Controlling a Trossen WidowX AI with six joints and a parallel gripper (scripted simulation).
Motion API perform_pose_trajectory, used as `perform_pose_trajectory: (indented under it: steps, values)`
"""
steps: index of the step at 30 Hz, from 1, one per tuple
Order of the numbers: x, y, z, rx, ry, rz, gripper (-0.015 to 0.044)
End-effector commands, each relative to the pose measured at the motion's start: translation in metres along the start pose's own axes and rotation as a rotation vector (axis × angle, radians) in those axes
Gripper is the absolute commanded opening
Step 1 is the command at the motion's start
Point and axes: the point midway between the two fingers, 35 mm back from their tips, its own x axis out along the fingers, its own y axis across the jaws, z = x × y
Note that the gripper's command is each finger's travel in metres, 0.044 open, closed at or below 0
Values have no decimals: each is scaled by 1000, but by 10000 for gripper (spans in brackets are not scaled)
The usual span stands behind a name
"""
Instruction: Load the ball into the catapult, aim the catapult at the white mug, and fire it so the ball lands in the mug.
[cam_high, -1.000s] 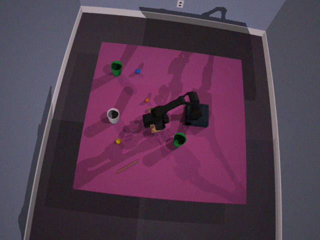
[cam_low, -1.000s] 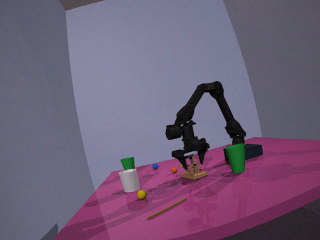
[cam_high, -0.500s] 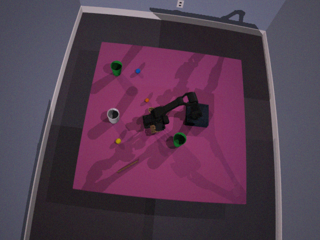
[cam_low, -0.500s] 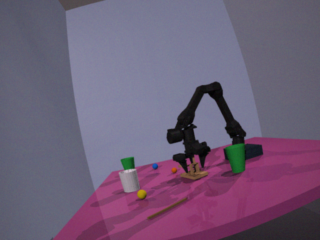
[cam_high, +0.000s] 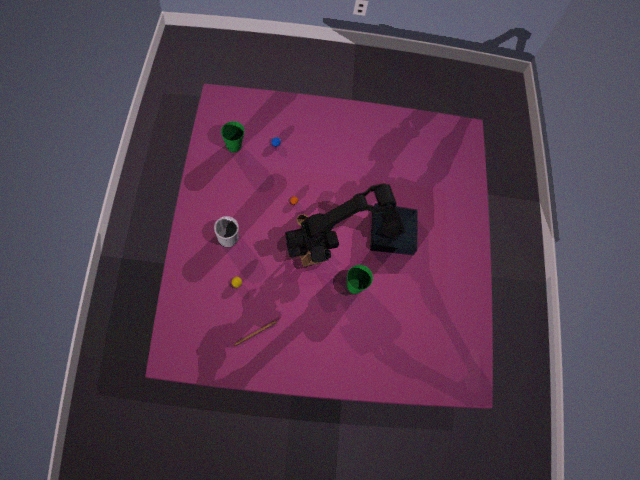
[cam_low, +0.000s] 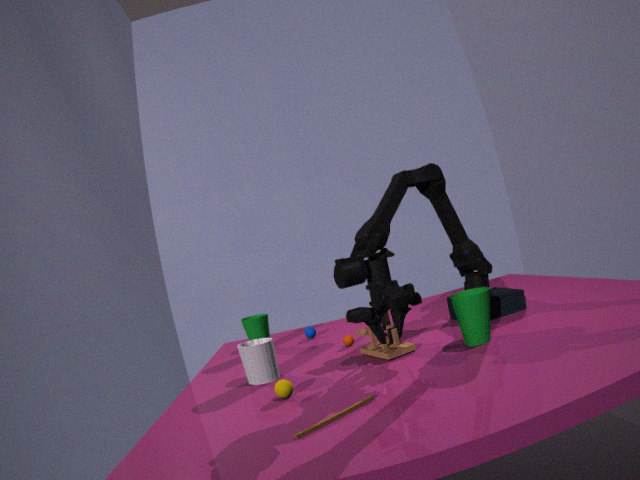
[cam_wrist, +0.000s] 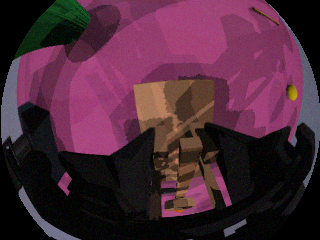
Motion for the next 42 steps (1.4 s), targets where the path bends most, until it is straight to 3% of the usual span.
perform_pose_trajectory:
  steps: [1,6,11,17,42]
  values:
    - [0,-1,0,0,0,-5,164]
    - [0,-1,0,0,0,-5,131]
    - [-47,-1,0,0,0,-1,0]
    - [-50,0,-1,23,0,0,0]
    - [-47,-9,-51,871,3,3,0]
